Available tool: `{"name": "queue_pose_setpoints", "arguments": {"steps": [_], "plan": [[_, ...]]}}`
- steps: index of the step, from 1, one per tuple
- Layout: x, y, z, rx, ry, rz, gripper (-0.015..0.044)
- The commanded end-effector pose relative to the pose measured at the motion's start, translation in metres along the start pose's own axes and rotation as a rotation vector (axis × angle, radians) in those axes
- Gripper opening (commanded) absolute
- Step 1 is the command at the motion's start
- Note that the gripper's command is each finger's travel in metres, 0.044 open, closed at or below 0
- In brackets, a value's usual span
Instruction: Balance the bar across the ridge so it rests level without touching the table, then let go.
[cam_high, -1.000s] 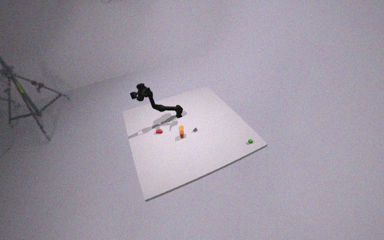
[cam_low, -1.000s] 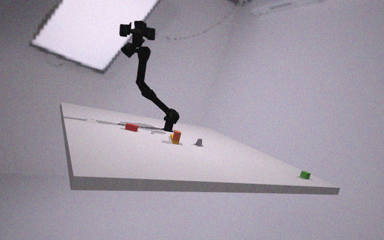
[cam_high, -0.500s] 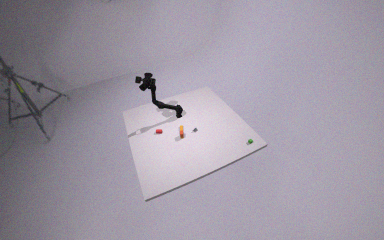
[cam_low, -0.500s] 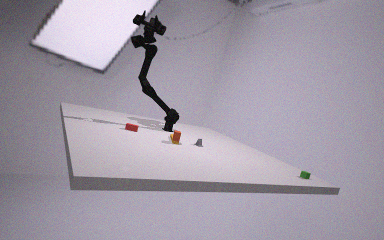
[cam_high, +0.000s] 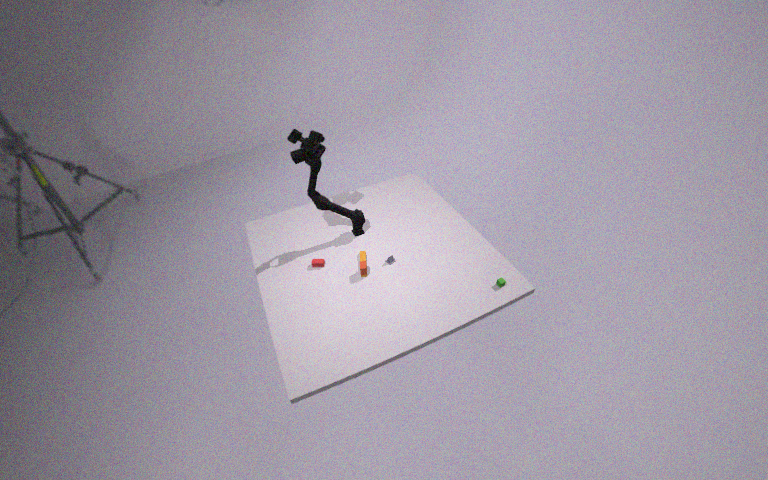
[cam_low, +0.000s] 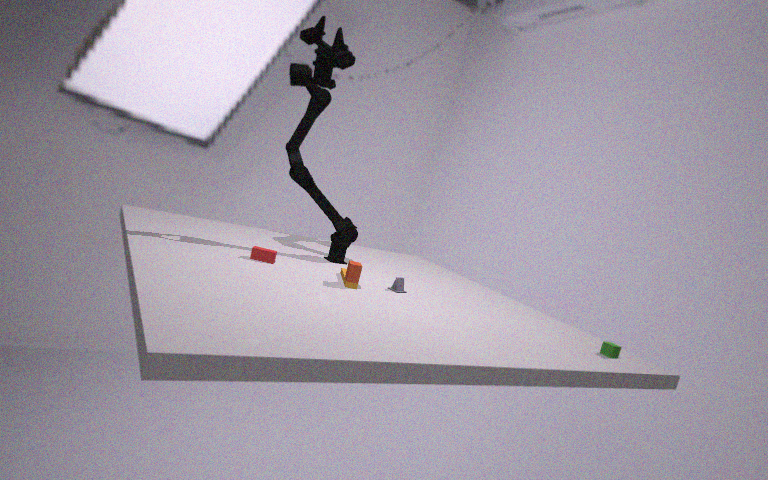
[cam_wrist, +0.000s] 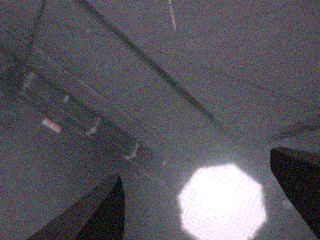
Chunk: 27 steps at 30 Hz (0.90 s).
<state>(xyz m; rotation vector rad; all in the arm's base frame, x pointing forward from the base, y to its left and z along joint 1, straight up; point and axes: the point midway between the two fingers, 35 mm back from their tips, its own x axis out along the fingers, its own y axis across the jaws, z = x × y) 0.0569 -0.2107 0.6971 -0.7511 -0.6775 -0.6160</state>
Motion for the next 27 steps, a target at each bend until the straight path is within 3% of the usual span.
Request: {"name": "queue_pose_setpoints", "arguments": {"steps": [1, 13, 27], "plan": [[-0.005, 0.016, 0.037, -0.148, -0.064, 0.008, 0.0315], [-0.018, 0.087, 0.114, -0.562, -0.194, 0.087, 0.0315], [-0.028, 0.193, 0.159, -1.014, -0.361, 0.214, 0.0315]]}}
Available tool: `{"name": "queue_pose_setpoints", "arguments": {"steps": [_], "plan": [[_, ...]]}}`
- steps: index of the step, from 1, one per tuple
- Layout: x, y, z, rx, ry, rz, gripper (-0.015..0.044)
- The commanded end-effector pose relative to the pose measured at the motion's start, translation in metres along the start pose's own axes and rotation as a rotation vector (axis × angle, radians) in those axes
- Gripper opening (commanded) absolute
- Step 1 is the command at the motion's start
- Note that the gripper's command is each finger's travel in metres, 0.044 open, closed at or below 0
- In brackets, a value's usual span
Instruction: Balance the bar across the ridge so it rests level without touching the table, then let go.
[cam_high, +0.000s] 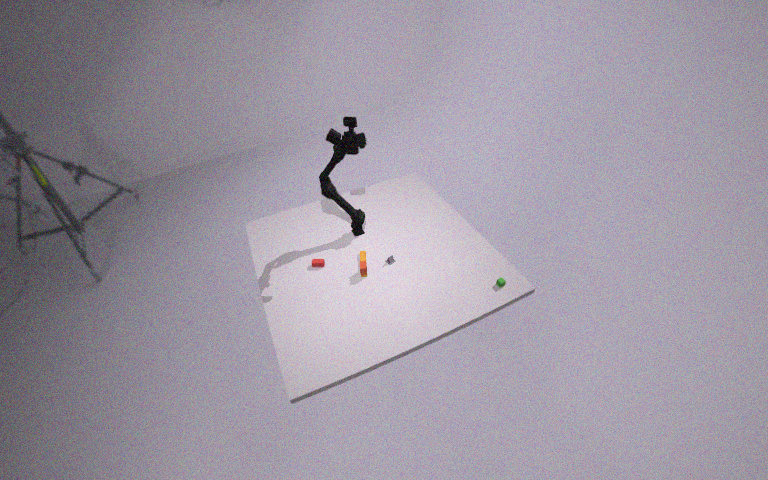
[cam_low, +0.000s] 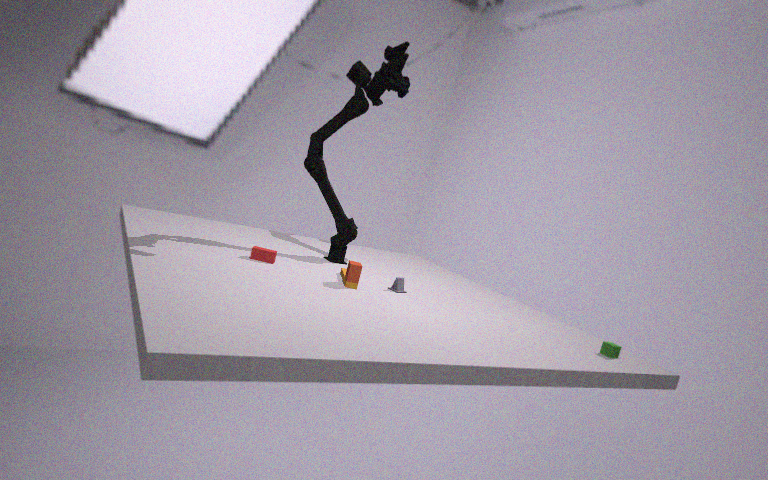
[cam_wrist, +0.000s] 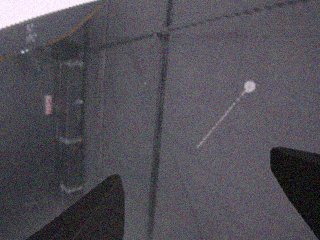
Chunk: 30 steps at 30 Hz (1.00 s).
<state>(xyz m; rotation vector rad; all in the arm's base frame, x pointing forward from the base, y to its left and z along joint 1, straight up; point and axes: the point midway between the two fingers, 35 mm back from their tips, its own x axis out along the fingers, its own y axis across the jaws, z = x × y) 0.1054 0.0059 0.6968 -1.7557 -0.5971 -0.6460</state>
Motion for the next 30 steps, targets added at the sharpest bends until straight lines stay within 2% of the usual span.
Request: {"name": "queue_pose_setpoints", "arguments": {"steps": [1, 10, 20, 30], "plan": [[0.010, 0.019, 0.036, -0.140, -0.069, 0.049, 0.0315], [0.024, 0.072, 0.093, -0.401, -0.211, 0.176, 0.0315], [0.031, 0.135, 0.121, -0.613, -0.322, 0.324, 0.0315], [0.024, 0.223, 0.146, -0.770, -0.500, 0.527, 0.0315]]}}
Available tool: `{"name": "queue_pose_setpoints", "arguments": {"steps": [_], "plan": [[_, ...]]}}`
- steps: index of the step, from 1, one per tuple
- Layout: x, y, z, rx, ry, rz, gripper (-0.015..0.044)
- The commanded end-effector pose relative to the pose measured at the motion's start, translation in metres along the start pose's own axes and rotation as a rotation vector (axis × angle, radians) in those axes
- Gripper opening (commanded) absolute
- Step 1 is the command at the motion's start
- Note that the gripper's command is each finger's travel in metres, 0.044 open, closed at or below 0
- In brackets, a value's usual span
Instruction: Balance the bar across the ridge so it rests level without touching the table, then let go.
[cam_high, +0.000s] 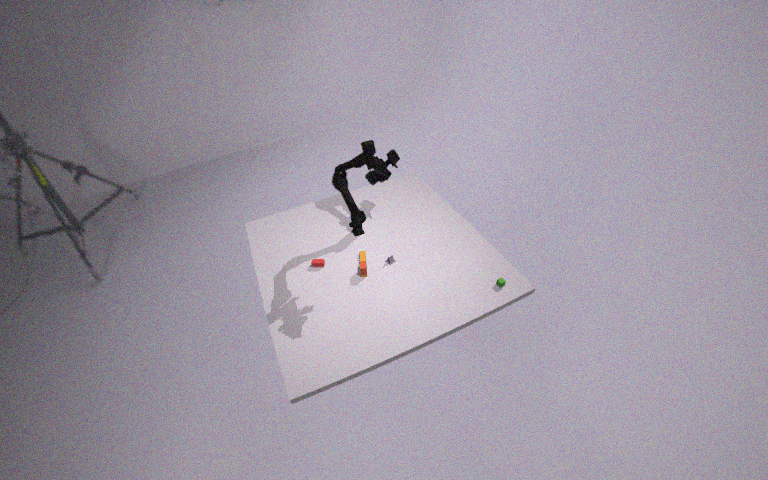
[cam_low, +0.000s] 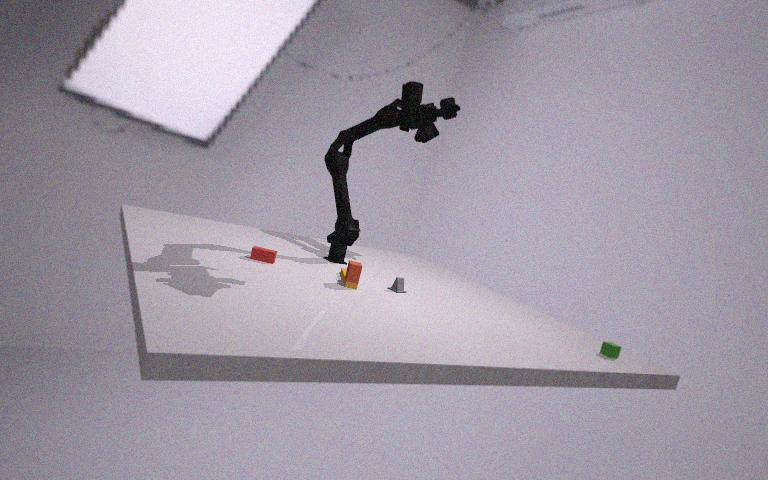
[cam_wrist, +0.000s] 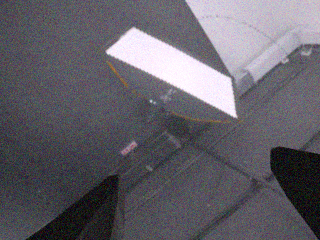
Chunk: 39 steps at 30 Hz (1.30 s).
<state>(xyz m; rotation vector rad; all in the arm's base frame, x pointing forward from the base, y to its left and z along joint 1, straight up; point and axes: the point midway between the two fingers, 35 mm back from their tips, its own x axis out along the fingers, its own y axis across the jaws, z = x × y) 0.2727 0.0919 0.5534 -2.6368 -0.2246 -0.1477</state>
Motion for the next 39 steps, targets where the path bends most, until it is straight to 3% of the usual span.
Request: {"name": "queue_pose_setpoints", "arguments": {"steps": [1, 18, 29, 39], "plan": [[0.019, 0.022, 0.031, -0.071, -0.100, 0.074, 0.0315], [0.049, 0.140, 0.133, -0.265, -0.536, 0.381, 0.0315], [0.035, 0.207, 0.179, -0.259, -0.786, 0.530, 0.0315], [-0.004, 0.270, 0.219, -0.212, -1.088, 0.670, 0.0315]]}}
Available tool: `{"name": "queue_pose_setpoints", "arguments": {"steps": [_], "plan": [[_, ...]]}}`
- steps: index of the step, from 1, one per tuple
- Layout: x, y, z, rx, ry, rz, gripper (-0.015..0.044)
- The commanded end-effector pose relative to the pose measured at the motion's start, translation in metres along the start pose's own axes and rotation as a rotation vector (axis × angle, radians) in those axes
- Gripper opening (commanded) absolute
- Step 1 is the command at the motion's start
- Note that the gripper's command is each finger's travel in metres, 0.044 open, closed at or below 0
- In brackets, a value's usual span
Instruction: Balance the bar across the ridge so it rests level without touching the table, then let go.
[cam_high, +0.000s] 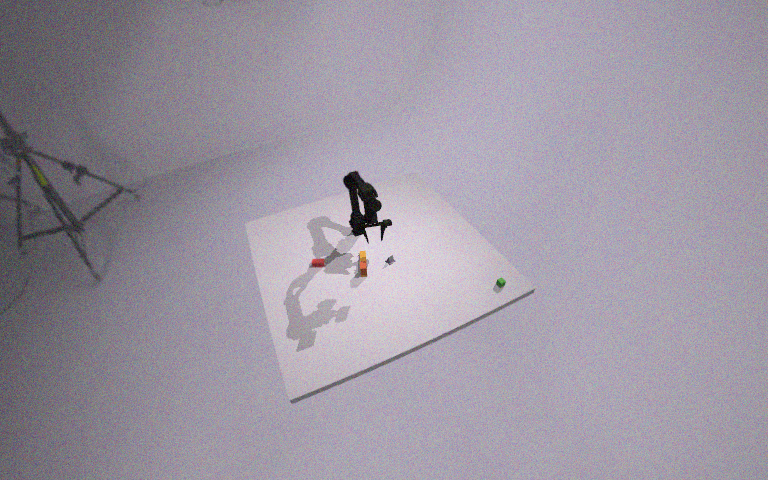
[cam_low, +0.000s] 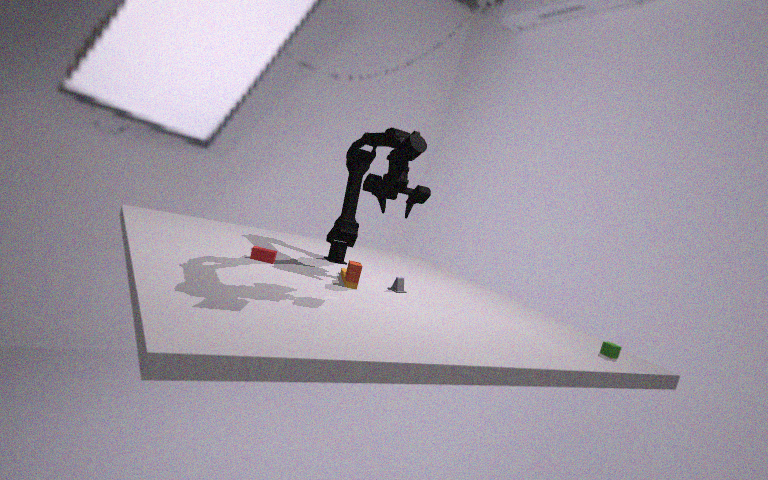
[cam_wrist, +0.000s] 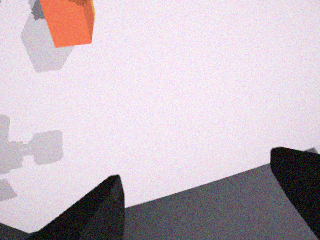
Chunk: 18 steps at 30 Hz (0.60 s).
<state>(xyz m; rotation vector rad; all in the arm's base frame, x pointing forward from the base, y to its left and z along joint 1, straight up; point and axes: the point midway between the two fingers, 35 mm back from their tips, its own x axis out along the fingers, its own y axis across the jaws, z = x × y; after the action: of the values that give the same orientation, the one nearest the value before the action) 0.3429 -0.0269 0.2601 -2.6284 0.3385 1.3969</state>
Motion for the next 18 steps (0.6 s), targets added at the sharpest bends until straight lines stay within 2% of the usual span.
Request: {"name": "queue_pose_setpoints", "arguments": {"steps": [1, 13, 18], "plan": [[0.019, 0.019, 0.024, 0.002, -0.144, 0.028, 0.0315], [0.044, 0.067, 0.091, 0.065, -0.538, 0.046, 0.0315], [0.045, 0.069, 0.095, 0.071, -0.560, 0.045, 0.0315]]}}
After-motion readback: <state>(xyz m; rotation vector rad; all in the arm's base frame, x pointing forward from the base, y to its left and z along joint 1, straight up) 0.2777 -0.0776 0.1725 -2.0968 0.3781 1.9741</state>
